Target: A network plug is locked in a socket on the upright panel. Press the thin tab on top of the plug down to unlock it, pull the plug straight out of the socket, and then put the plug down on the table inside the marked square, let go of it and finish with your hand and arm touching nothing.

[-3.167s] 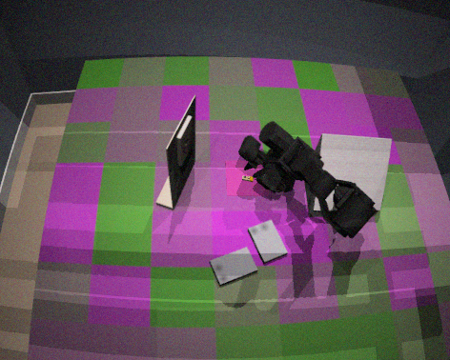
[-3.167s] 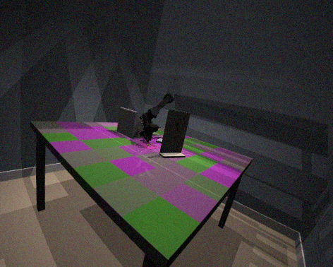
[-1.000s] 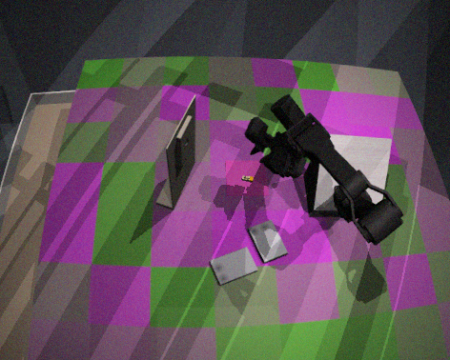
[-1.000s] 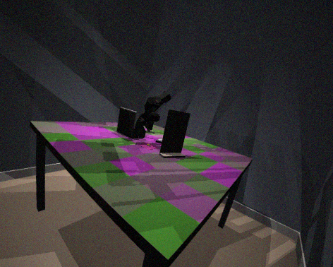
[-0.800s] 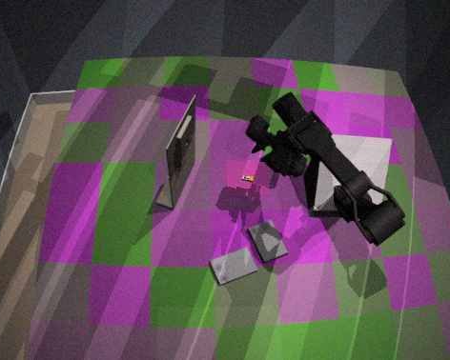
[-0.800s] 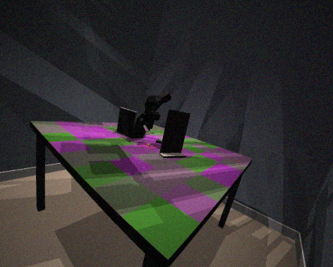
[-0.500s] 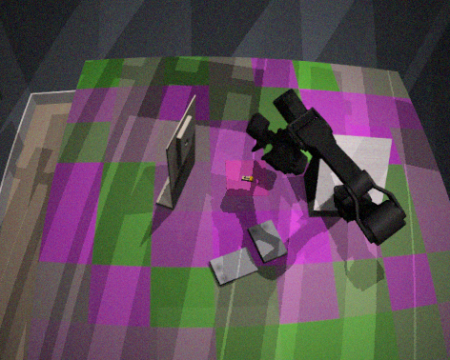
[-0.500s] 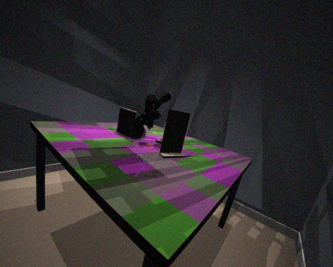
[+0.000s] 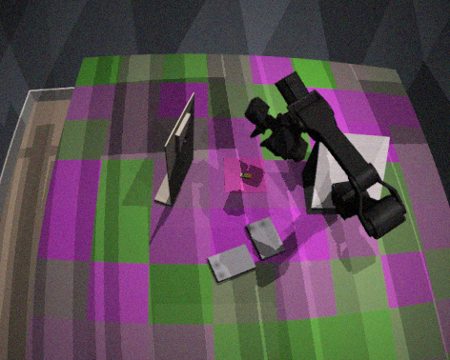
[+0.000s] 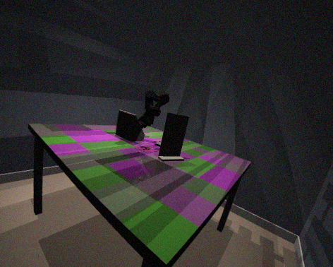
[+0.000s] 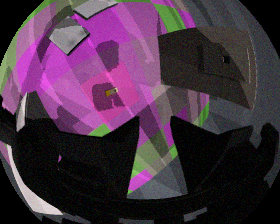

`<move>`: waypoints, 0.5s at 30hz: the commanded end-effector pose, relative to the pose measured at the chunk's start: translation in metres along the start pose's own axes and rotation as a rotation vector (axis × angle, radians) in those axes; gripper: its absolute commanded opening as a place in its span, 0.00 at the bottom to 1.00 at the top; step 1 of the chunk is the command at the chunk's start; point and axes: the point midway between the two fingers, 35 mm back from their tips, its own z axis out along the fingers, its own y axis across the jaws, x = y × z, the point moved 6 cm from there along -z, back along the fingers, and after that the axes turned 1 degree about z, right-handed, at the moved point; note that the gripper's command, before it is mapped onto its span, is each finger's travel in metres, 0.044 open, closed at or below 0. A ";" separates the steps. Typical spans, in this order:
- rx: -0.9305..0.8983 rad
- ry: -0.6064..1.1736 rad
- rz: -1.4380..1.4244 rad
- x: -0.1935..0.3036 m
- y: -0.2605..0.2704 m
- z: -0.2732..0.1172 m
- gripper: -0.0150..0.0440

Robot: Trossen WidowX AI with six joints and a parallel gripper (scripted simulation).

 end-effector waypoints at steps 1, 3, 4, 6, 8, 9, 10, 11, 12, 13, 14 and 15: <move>0.005 0.005 -0.005 0.001 -0.008 -0.012 0.52; 0.005 0.004 -0.006 0.000 -0.011 -0.017 0.52; 0.005 0.004 -0.006 0.000 -0.013 -0.020 0.52; 0.006 0.004 -0.006 0.000 -0.016 -0.026 0.52; 0.006 0.003 -0.006 -0.001 -0.019 -0.032 0.52; 0.006 0.003 -0.006 -0.001 -0.020 -0.034 0.52; 0.007 0.002 -0.007 -0.001 -0.021 -0.037 0.52; 0.007 0.002 -0.007 -0.001 -0.023 -0.040 0.52; 0.007 0.002 -0.007 -0.002 -0.024 -0.043 0.52; 0.007 0.001 -0.007 -0.002 -0.025 -0.046 0.52; 0.007 0.001 -0.007 -0.002 -0.026 -0.049 0.52; 0.008 0.001 -0.007 -0.002 -0.027 -0.050 0.52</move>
